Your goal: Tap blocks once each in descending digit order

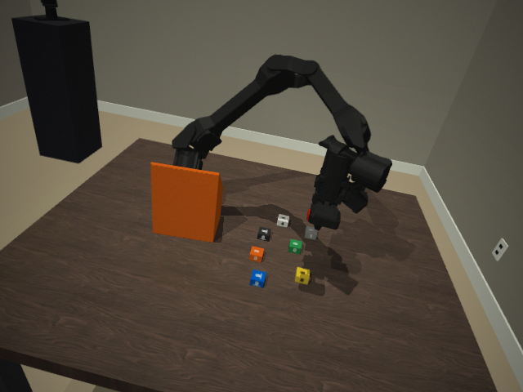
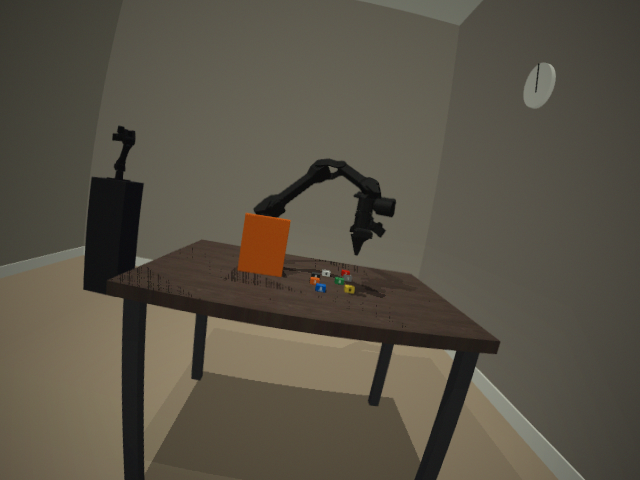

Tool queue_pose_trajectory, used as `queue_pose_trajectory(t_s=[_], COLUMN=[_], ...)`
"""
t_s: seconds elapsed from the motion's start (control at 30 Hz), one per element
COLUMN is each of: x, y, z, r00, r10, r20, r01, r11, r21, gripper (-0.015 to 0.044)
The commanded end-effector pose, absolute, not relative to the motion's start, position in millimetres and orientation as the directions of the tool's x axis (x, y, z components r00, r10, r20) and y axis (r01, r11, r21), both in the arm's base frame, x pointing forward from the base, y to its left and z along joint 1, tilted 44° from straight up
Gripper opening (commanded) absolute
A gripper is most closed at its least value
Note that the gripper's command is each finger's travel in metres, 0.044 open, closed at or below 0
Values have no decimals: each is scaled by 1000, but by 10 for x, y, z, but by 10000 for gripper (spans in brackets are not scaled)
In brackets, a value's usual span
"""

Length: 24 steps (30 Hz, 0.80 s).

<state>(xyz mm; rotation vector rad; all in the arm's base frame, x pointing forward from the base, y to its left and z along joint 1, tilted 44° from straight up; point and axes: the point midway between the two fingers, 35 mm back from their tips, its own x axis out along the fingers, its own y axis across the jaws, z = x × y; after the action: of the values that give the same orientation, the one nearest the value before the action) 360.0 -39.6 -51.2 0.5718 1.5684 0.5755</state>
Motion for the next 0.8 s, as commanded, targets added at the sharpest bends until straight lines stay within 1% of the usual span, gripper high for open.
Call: queue_pose_trajectory(t_s=[0.0, 0.1, 0.2, 0.27, 0.57, 0.7, 0.77], x=[3742, 3735, 3613, 3550, 3547, 3505, 3486], y=[102, 571, 1060, 1210, 1241, 1685, 1777], z=[-44, 372, 803, 937, 919, 451, 365], r00=[-61, -61, -66, -69, -69, -71, -70], r10=[659, 664, 679, 685, 685, 684, 688], r20=[-750, -745, -731, -725, -725, -726, -722], r01=[-14, -15, -16, -17, -17, -16, -17], r11=[750, 746, 732, 726, 726, 727, 723], r21=[661, 666, 681, 687, 687, 687, 691], gripper=[20, 20, 20, 20, 20, 20, 20])
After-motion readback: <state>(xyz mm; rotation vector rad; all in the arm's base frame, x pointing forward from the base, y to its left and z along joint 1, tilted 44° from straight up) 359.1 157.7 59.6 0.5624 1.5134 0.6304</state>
